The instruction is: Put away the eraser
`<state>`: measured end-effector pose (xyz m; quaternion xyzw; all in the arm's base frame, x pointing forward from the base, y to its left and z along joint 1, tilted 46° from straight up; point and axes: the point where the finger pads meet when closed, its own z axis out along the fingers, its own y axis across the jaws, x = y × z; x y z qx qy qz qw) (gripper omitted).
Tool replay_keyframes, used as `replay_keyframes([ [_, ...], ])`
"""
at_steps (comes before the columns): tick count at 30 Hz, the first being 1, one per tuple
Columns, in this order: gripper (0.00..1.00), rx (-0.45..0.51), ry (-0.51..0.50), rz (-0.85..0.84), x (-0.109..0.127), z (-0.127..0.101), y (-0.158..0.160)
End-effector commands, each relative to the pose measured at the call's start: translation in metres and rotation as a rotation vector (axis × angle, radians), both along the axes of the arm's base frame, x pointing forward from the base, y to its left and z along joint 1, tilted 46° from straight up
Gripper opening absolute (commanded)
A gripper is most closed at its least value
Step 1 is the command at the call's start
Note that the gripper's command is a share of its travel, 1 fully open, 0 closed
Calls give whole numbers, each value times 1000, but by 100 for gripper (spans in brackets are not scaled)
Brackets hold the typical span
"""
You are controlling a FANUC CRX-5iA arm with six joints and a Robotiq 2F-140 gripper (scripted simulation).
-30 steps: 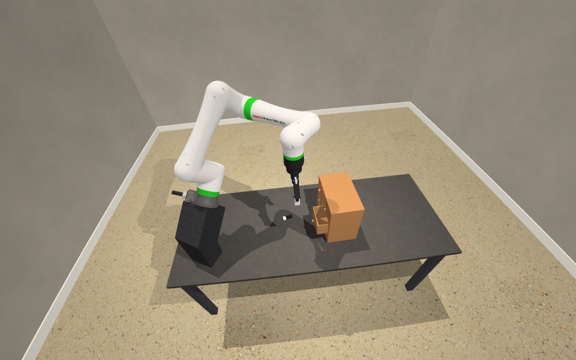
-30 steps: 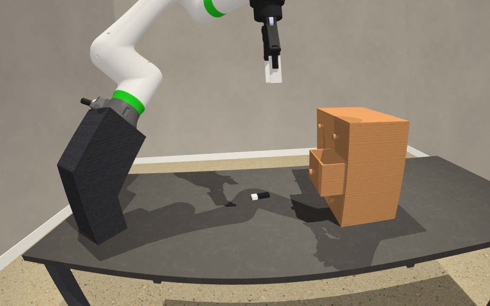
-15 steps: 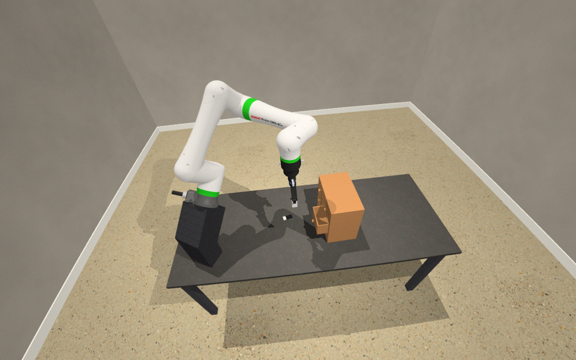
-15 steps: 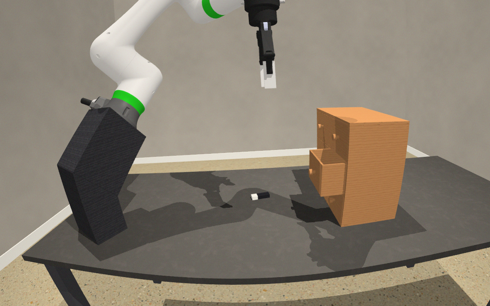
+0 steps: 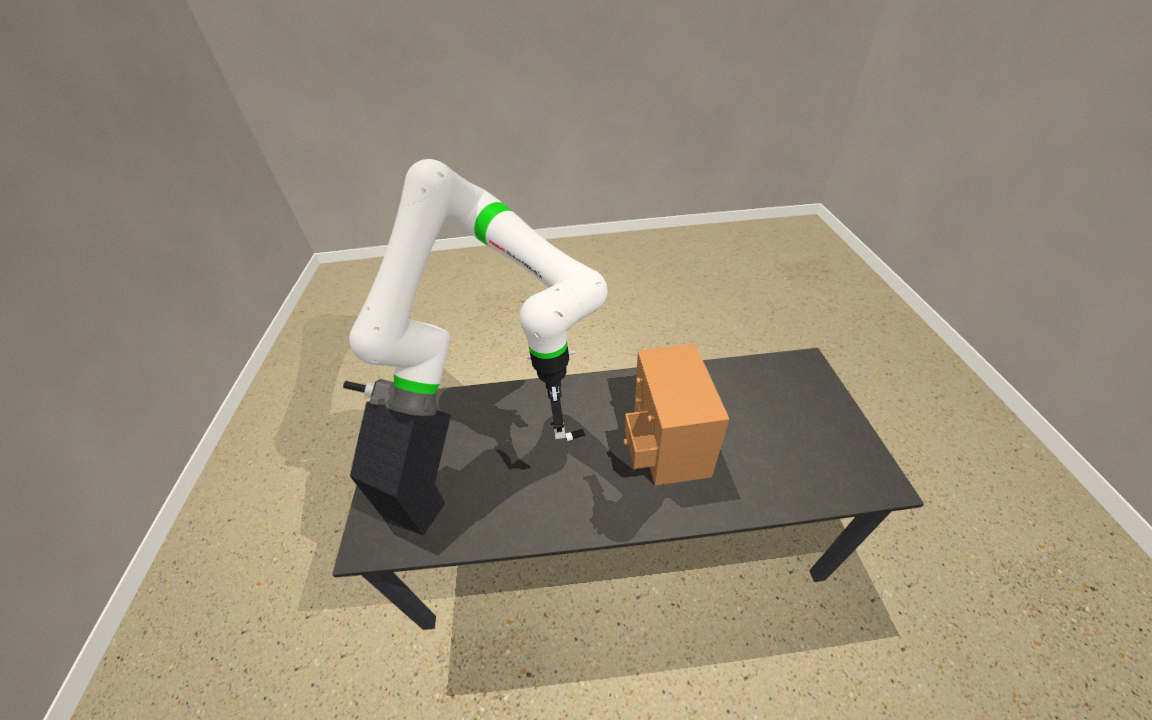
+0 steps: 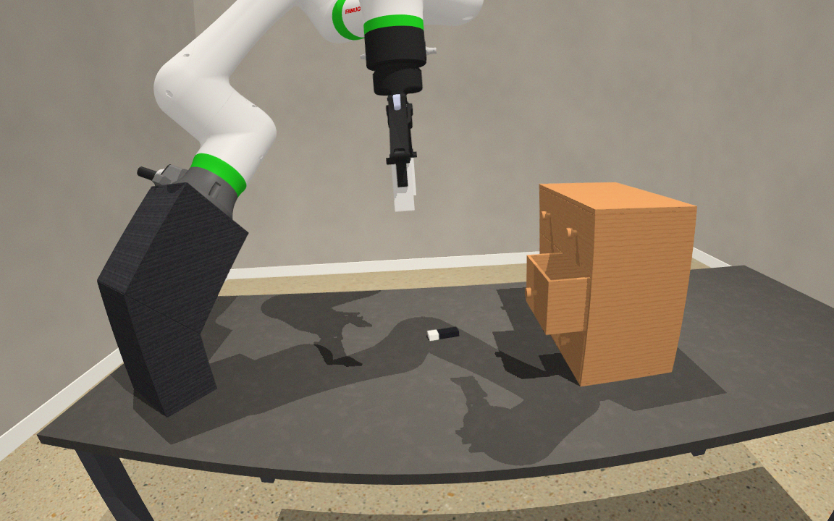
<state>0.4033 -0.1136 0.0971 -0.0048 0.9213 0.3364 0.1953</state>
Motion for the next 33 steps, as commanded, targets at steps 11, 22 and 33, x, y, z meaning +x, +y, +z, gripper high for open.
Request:
replay_keyframes([
  [11,100,-1,0,0,-28,-50,32],
  [22,100,6,-37,-30,-23,-52,34],
  [33,100,41,-232,-185,4,-58,44],
])
